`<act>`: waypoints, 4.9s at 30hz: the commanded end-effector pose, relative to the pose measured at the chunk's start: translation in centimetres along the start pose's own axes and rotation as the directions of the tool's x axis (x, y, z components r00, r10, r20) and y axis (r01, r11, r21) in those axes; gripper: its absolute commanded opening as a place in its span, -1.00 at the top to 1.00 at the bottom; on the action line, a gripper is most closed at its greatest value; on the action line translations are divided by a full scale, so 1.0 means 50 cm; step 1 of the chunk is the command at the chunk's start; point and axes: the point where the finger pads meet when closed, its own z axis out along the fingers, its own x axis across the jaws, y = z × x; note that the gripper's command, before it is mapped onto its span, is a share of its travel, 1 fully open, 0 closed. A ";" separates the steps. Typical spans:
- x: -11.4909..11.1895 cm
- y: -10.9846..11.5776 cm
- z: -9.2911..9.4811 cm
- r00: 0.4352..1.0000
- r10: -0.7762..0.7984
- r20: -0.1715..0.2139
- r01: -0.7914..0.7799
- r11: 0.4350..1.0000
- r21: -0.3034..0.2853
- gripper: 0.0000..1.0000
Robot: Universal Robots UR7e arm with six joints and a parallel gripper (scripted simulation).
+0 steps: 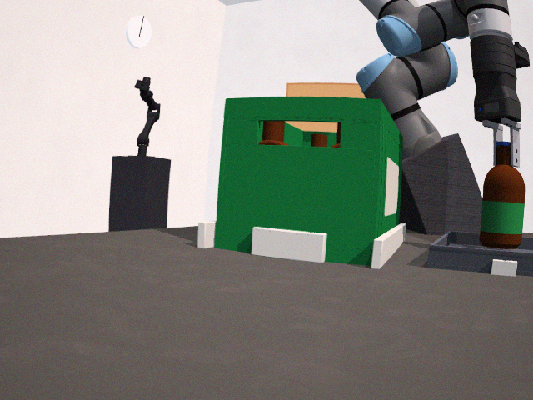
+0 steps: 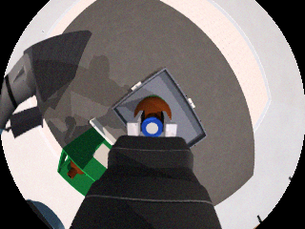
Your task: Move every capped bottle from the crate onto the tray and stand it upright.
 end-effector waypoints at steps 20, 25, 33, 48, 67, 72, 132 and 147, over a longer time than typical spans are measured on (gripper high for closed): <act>-0.002 -0.001 0.008 1.000 0.000 0.002 0.000 1.000 0.001 1.00; -0.003 -0.001 0.010 1.000 -0.001 0.003 0.001 1.000 0.002 1.00; -0.001 -0.001 0.008 1.000 0.000 0.000 0.000 1.000 0.000 1.00; -0.002 -0.001 0.009 1.000 0.000 -0.001 0.000 1.000 0.000 1.00; -0.004 -0.002 0.011 1.000 0.000 0.000 0.000 1.000 0.000 1.00; -0.006 -0.003 0.014 1.000 -0.001 0.002 0.001 1.000 0.001 1.00; -0.003 -0.001 0.010 1.000 0.000 -0.002 0.000 1.000 -0.001 -1.00; -0.003 -0.001 0.004 1.000 0.000 -0.002 0.000 1.000 -0.001 -1.00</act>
